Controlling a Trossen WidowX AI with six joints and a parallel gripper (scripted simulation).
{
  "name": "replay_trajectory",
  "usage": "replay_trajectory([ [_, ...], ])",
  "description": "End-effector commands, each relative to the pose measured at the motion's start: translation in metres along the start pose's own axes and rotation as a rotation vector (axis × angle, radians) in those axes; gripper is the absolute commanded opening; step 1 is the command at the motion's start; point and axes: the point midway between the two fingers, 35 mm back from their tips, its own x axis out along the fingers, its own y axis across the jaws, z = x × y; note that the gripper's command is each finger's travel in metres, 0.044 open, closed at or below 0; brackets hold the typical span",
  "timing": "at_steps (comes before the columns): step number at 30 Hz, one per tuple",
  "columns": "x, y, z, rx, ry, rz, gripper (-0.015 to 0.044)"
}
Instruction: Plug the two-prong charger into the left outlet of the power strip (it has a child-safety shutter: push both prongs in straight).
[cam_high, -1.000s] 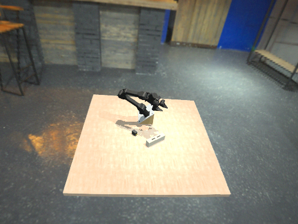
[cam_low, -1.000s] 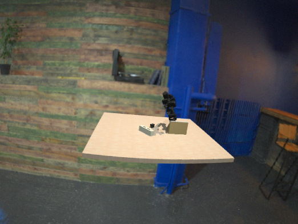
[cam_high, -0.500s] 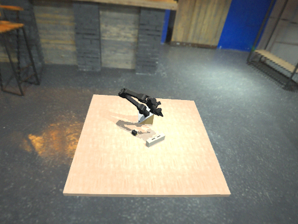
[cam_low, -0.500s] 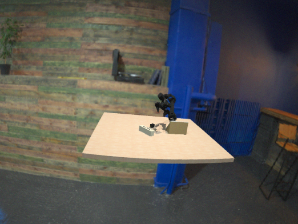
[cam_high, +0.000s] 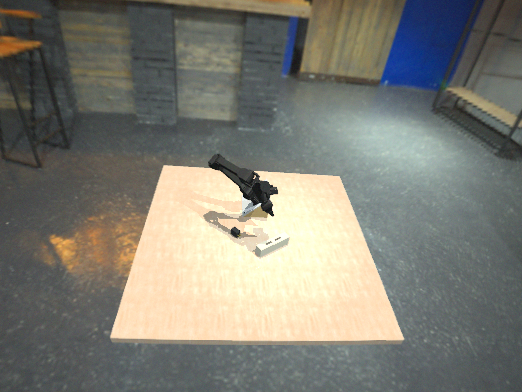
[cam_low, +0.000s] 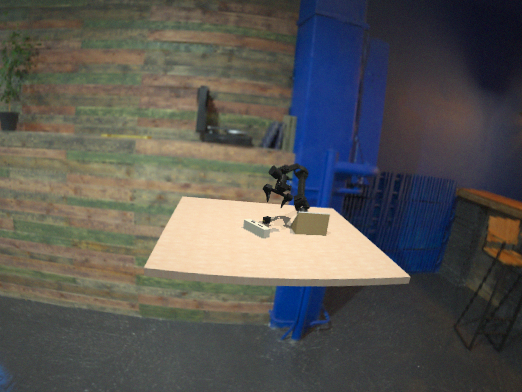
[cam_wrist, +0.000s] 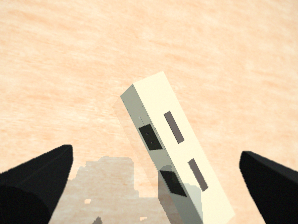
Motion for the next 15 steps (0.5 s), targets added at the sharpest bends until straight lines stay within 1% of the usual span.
replay_trajectory([
  [1,0.002,-0.003,-0.021,0.102,0.07,0.014,0.044],
  [15,0.004,-0.002,-0.084,0.397,0.293,0.059,0.044],
])
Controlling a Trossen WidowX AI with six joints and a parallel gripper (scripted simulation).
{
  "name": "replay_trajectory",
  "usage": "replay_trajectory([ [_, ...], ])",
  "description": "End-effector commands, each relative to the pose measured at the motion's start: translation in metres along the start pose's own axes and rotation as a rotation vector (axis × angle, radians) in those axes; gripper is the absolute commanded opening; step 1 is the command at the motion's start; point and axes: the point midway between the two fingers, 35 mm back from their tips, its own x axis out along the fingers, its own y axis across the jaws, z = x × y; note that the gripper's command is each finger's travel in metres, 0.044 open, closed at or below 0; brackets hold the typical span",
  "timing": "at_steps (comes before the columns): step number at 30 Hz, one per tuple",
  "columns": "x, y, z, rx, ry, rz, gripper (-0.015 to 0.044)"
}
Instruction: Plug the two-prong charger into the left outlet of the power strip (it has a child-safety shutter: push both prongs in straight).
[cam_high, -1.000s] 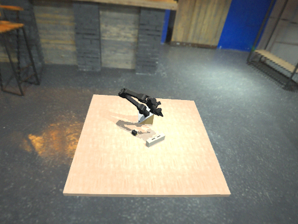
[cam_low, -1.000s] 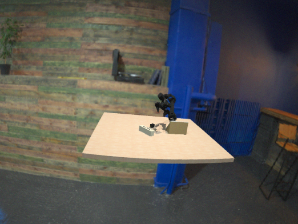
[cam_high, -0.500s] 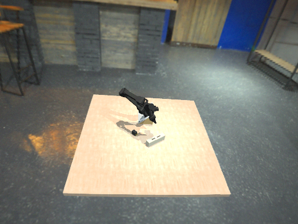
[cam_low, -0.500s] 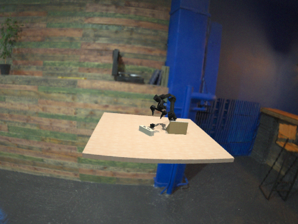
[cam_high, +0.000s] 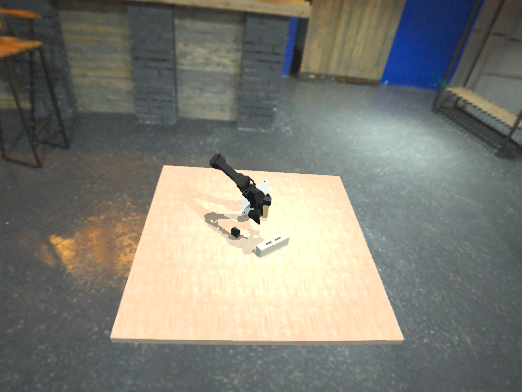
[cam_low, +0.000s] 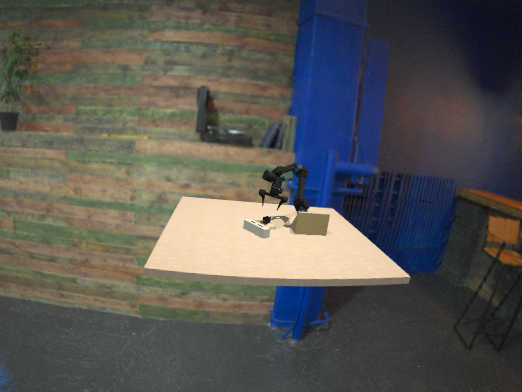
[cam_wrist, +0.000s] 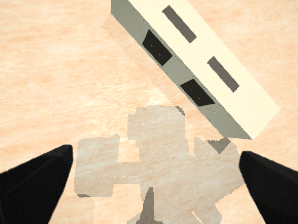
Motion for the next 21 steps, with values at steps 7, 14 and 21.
replay_trajectory([
  [7,0.008,-0.01,-0.045,0.215,0.171,0.022,0.044],
  [14,0.011,-0.012,-0.074,0.341,0.279,0.035,0.044],
  [21,0.012,-0.013,-0.103,0.46,0.388,0.043,0.044],
])
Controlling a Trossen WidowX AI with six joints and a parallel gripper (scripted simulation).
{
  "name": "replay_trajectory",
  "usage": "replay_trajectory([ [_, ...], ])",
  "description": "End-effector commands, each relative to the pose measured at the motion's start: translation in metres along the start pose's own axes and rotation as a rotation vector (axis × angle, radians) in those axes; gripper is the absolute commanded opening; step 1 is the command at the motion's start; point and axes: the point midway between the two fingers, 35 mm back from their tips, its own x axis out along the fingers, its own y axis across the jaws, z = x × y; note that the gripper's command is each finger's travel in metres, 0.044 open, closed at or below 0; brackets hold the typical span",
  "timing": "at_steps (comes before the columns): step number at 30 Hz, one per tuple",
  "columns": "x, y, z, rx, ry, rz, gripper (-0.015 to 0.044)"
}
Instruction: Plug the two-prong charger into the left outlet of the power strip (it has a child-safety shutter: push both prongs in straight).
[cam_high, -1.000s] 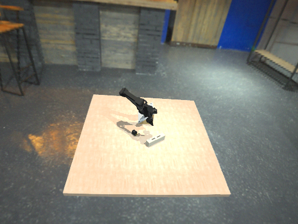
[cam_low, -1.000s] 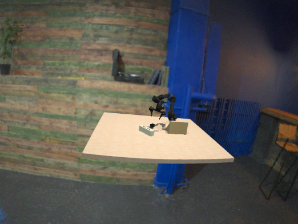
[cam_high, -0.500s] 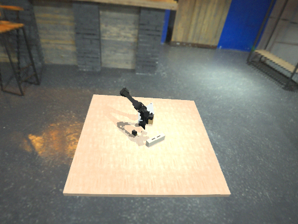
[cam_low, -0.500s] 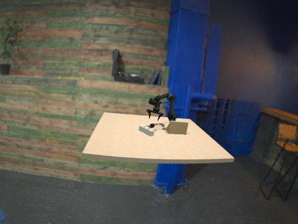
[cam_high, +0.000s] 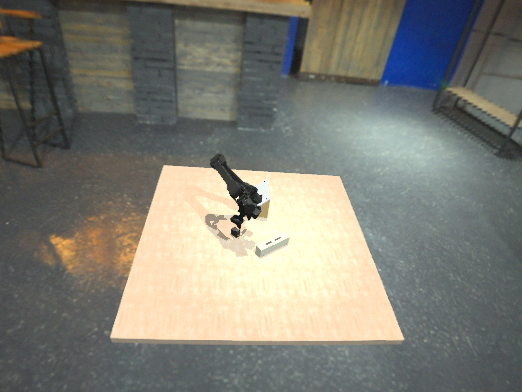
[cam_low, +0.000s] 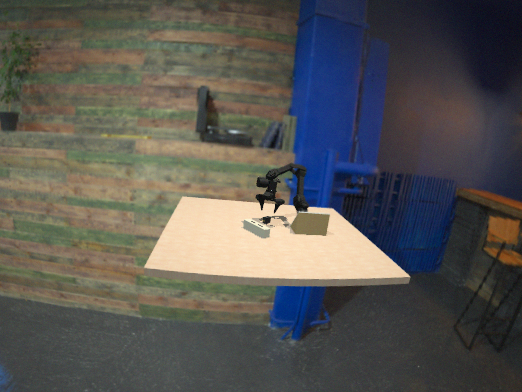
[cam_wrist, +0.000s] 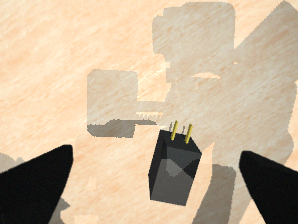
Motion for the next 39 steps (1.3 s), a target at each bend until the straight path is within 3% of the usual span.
replay_trajectory([
  [1,0.006,-0.009,-0.016,0.081,0.072,0.0,0.044],
  [9,0.013,-0.02,-0.039,0.183,0.17,0.001,0.044],
  [39,0.048,-0.021,-0.041,0.185,0.17,0.002,0.044],
])
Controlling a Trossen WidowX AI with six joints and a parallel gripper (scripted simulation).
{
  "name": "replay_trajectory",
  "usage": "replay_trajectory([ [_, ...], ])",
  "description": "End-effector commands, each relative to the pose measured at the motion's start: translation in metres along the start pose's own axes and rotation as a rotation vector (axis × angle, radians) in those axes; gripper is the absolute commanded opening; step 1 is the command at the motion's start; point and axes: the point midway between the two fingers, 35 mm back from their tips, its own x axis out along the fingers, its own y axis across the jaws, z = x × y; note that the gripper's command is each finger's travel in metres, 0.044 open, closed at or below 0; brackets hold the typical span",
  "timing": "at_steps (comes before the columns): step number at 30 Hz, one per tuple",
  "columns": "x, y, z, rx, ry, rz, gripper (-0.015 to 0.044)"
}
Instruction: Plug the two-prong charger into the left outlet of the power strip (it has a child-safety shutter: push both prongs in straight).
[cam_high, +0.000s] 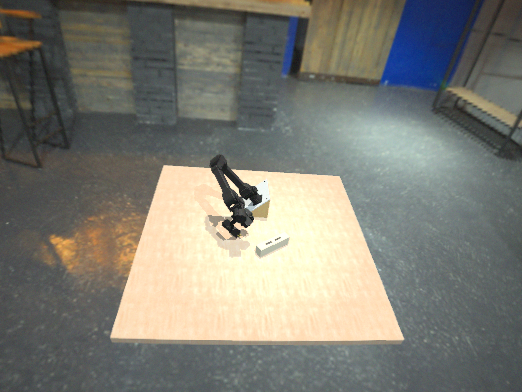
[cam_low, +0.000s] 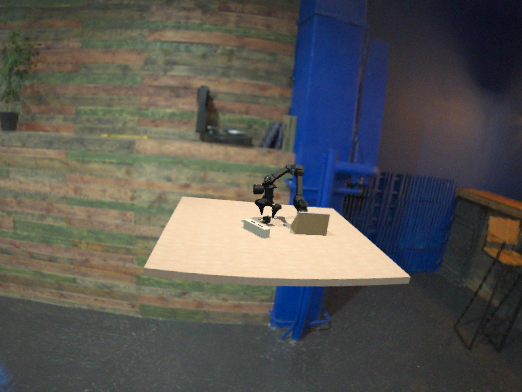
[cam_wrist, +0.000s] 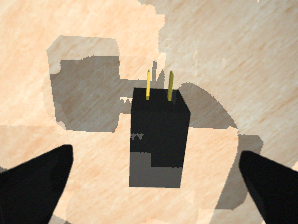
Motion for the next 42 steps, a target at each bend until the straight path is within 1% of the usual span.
replay_trajectory([
  [1,0.008,0.0,0.0,-0.003,0.006,-0.002,0.044],
  [20,0.034,0.0,-0.001,-0.003,0.009,-0.005,0.044],
  [33,0.031,0.0,0.0,0.0,0.003,-0.002,0.0099],
  [38,0.031,0.0,0.0,0.0,0.003,-0.002,0.0065],
  [40,0.029,0.0,0.001,0.0,0.003,-0.002,0.0013],
  [41,0.028,0.0,0.001,0.0,0.003,-0.001,0.0],
  [42,0.025,0.0,0.001,0.0,0.002,-0.001,0.0],
])
